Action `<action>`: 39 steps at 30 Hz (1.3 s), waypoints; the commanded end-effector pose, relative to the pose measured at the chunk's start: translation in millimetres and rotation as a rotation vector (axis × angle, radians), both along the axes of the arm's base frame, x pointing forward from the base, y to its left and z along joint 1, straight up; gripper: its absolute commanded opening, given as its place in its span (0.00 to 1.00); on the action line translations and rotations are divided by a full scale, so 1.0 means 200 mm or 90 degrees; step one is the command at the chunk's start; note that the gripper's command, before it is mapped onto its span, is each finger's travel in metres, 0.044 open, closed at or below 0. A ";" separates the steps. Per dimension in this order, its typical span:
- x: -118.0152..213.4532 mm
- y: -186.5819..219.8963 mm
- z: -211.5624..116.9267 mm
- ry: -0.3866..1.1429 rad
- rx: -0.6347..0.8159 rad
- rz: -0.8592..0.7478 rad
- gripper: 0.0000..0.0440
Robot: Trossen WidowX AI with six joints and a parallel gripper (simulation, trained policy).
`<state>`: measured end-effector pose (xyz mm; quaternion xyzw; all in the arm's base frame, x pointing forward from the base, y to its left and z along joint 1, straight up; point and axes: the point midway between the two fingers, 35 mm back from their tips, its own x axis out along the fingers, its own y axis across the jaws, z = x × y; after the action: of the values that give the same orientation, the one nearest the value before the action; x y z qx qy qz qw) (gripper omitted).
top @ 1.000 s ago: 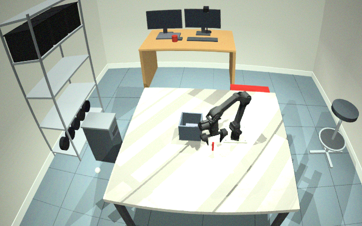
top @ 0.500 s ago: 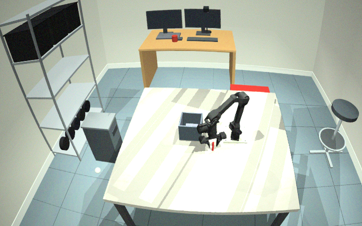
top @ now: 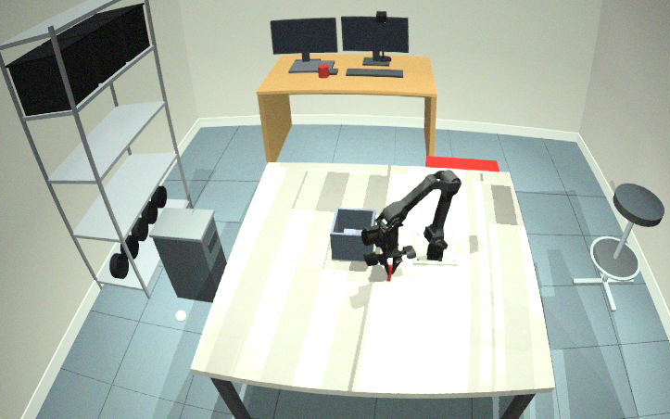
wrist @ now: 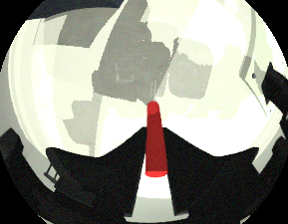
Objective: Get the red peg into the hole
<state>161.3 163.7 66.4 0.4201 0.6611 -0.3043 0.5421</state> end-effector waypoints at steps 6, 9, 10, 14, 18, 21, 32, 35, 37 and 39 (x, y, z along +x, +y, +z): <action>0.08 0.07 0.19 -0.058 0.077 0.002 0.00; 0.10 0.08 0.26 -0.080 0.094 0.004 0.00; 0.11 0.08 0.29 -0.088 0.098 0.005 0.00; 0.15 0.06 0.39 -0.124 0.110 0.009 0.00; 0.20 0.01 0.50 -0.164 0.113 0.007 0.00; 0.23 -0.03 0.58 -0.194 0.111 0.000 0.00; 0.36 -0.25 0.79 -0.270 0.057 -0.049 0.00; 0.39 -0.32 0.80 -0.273 0.036 -0.066 0.00; 0.40 -0.36 0.80 -0.271 0.022 -0.077 0.00; 0.41 -0.41 0.80 -0.265 0.009 -0.088 0.00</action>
<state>240.2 91.6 226.8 0.5257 0.5106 -0.2273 0.6413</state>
